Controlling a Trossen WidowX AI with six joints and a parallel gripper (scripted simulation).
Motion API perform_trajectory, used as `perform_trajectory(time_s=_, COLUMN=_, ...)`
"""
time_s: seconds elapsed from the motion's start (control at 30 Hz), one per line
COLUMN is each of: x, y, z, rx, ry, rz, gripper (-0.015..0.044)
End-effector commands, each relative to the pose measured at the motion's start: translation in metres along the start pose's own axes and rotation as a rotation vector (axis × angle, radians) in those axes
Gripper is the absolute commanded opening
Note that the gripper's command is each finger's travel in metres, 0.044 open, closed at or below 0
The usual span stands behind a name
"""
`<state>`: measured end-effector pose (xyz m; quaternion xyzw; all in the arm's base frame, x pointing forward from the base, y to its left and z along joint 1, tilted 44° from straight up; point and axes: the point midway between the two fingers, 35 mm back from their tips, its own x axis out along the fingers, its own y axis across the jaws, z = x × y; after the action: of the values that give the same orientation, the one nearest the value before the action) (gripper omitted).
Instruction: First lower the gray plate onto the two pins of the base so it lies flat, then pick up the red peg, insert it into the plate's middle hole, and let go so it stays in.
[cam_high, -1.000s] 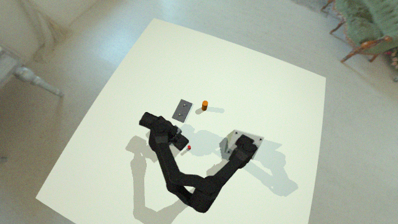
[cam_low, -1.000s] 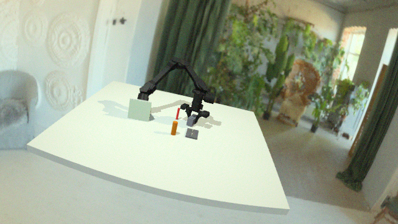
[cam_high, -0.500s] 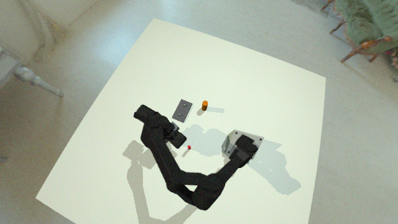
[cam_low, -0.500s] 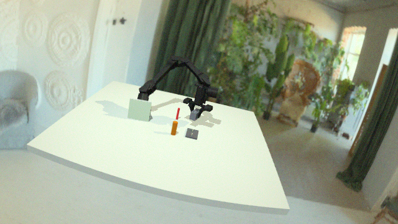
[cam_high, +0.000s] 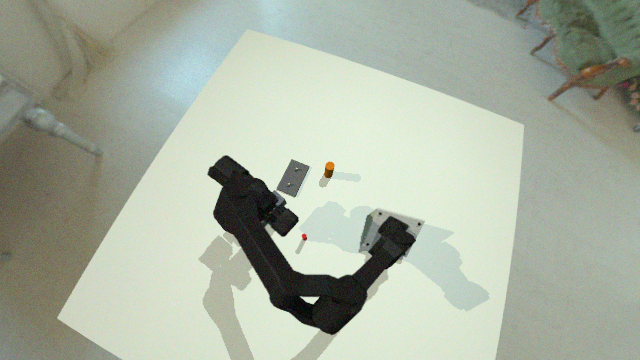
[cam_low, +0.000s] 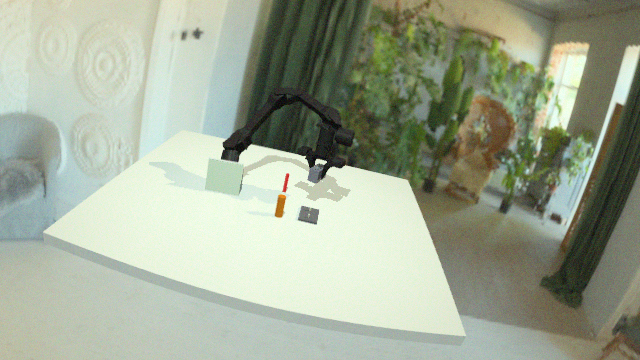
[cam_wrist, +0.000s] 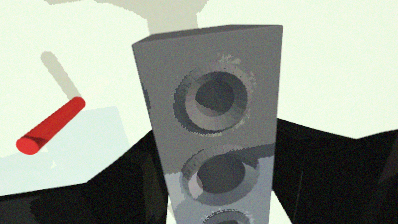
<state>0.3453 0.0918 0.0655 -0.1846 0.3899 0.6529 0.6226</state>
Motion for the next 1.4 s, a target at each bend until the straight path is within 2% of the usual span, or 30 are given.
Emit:
perform_trajectory(time_s=0.0, x=-0.014, y=0.0, z=0.0, rx=-0.005, ry=0.003, rz=-0.003, gripper=0.0)
perform_trajectory(time_s=0.33, x=-0.038, y=0.003, z=-0.001, rx=-0.006, ry=0.0, rz=-0.001, gripper=0.0)
perform_trajectory(time_s=1.37, x=0.007, y=-0.036, z=-0.08, rx=-0.184, ry=0.004, rz=-0.004, gripper=0.0)
